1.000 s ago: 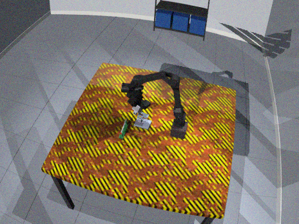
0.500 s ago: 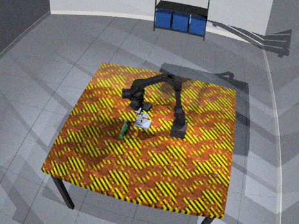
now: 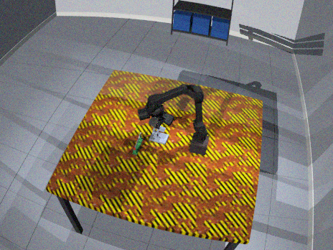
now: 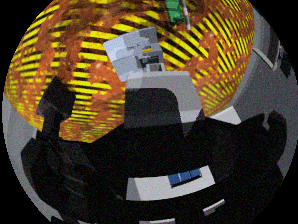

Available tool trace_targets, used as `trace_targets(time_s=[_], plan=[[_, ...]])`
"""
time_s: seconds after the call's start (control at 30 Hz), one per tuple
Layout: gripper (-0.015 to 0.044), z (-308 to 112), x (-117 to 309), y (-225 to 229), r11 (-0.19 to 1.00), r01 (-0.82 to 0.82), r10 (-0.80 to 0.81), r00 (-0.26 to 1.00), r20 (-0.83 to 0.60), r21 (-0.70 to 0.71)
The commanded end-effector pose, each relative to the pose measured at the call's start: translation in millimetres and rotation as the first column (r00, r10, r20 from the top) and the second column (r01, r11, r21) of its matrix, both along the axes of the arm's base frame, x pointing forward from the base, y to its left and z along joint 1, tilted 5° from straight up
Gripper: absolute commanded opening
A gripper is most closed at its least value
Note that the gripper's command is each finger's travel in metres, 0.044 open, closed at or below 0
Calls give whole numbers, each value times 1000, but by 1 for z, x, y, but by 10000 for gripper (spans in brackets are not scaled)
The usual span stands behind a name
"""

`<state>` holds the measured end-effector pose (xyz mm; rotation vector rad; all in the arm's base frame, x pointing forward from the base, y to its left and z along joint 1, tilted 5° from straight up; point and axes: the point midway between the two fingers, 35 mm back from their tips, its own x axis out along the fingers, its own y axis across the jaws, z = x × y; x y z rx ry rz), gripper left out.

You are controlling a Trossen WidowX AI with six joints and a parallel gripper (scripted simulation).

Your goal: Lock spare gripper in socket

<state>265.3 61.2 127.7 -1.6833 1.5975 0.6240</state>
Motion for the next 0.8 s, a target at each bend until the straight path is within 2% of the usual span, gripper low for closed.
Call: trace_targets(time_s=[0.0,0.2,0.77], plan=[[0,7,-4,2,995,-52,53,999,4,-81],[0,16,-9,5,979,-118,119,993,1,-165],[0,-1,-5,4,984,-117,117,993,-5,-136]])
